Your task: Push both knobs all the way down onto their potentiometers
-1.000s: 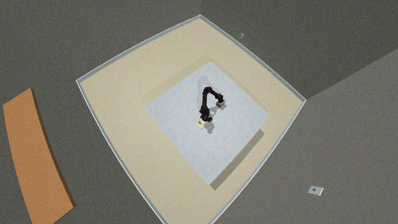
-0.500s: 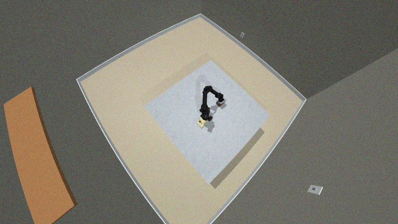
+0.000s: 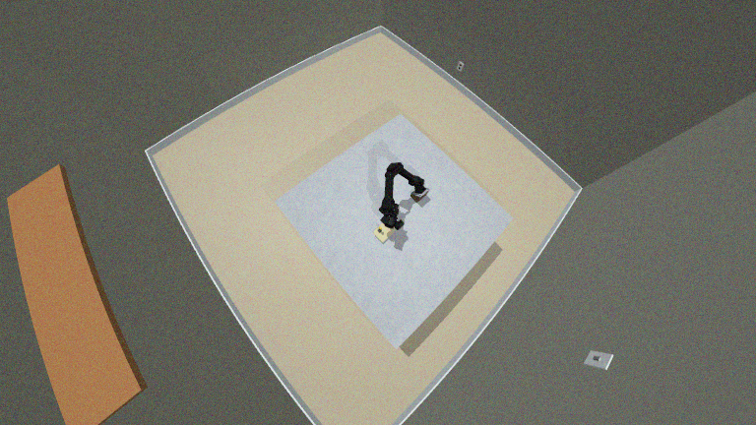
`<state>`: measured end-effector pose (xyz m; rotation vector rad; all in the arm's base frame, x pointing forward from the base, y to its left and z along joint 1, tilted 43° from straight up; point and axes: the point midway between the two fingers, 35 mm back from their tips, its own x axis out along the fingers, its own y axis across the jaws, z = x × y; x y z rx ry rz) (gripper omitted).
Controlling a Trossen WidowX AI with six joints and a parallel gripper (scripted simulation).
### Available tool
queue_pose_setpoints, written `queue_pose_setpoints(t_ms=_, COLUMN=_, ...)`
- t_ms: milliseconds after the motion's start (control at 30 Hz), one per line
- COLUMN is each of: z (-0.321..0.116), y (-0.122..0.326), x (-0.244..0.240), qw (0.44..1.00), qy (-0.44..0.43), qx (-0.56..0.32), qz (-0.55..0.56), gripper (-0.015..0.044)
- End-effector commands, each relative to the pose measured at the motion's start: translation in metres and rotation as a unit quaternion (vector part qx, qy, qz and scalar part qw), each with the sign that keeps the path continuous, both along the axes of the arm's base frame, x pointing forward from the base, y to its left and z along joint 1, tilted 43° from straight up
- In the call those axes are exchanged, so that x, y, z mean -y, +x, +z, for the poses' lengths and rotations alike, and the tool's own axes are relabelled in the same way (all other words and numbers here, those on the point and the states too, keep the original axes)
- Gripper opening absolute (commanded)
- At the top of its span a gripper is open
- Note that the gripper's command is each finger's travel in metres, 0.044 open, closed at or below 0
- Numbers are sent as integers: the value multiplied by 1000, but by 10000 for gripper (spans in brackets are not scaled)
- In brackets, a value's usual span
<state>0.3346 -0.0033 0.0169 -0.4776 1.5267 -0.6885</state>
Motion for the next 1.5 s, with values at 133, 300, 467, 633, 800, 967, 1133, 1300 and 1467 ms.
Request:
queue_pose_setpoints(t_ms=133, z=-5, y=0, x=6, qw=1000, qy=-1, qx=0, qz=-1, gripper=0)
queue_pose_setpoints(t_ms=300, z=-5, y=0, x=6, qw=1000, qy=-1, qx=0, qz=-1, gripper=0)
queue_pose_setpoints(t_ms=467, z=-6, y=0, x=8, qw=1000, qy=-1, qx=0, qz=-1, gripper=0)
queue_pose_setpoints(t_ms=633, z=-9, y=-1, x=10, qw=1000, qy=-1, qx=0, qz=-1, gripper=0)
queue_pose_setpoints(t_ms=800, z=-9, y=-1, x=10, qw=1000, qy=-1, qx=0, qz=-1, gripper=0)
queue_pose_setpoints(t_ms=967, z=-11, y=-1, x=11, qw=1000, qy=-1, qx=0, qz=-1, gripper=0)
queue_pose_setpoints(t_ms=1133, z=-13, y=-1, x=14, qw=1000, qy=-1, qx=0, qz=-1, gripper=0)
queue_pose_setpoints(t_ms=1300, z=-13, y=-1, x=14, qw=1000, qy=-1, qx=0, qz=-1, gripper=0)
queue_pose_setpoints(t_ms=1467, z=-14, y=-1, x=15, qw=1000, qy=-1, qx=0, qz=-1, gripper=0)
